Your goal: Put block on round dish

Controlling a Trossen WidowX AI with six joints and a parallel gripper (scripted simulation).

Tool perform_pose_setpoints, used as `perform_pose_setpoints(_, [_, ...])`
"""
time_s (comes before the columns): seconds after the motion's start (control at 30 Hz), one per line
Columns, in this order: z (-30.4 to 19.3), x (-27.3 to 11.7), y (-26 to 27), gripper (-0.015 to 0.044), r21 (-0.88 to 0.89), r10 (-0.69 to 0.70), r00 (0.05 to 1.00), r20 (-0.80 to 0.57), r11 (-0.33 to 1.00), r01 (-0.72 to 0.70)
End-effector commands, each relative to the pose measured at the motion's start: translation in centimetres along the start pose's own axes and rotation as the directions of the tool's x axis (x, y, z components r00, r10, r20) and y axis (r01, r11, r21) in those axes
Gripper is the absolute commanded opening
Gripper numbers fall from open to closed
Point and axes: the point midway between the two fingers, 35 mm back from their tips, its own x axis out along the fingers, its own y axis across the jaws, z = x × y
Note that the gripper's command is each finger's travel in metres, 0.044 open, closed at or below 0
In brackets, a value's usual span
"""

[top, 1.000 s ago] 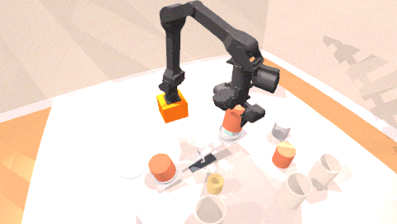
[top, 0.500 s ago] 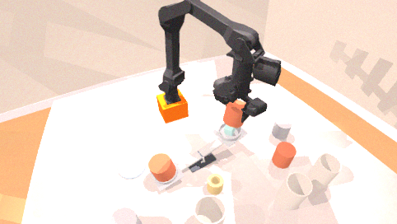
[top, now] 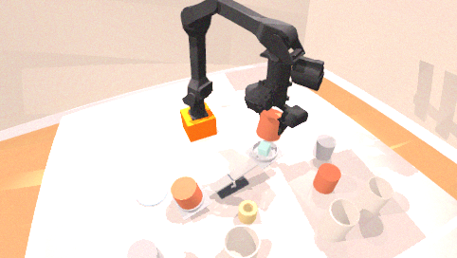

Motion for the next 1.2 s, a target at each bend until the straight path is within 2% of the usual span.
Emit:
perform_pose_setpoints(0.0, [-0.07,-0.88,0.16,0.0000,0.005,0.013,1.000,-0.007,1.000,-0.013])
perform_pose_setpoints(1.17, [0.07,-0.89,-0.18,0.0000,0.000,0.000,1.000,0.000,1.000,0.000])
